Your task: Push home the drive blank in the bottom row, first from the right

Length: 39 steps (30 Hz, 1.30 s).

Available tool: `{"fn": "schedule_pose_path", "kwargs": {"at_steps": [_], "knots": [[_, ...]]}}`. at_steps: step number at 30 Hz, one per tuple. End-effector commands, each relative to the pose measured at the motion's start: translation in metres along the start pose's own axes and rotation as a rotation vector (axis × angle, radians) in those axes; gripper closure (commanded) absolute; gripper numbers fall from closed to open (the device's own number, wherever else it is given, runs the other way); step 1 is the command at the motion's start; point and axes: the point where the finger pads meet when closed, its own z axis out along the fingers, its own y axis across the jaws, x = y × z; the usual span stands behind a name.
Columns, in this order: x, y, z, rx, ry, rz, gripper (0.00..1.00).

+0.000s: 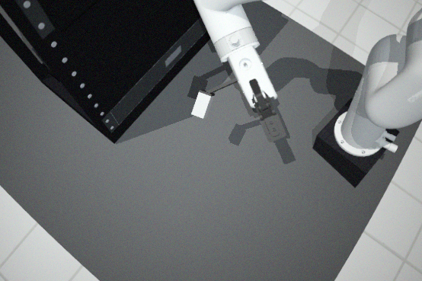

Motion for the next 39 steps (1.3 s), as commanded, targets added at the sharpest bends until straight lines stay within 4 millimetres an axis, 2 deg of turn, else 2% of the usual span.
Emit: {"fn": "schedule_pose_path", "kwargs": {"at_steps": [1, 25, 39], "knots": [[0.001, -0.001, -0.001, -0.002, 0.002, -0.003, 0.00], [0.012, -0.011, 0.006, -0.016, 0.023, -0.033, 0.00], [0.032, -0.034, 0.020, -0.034, 0.062, -0.089, 0.00]]}}
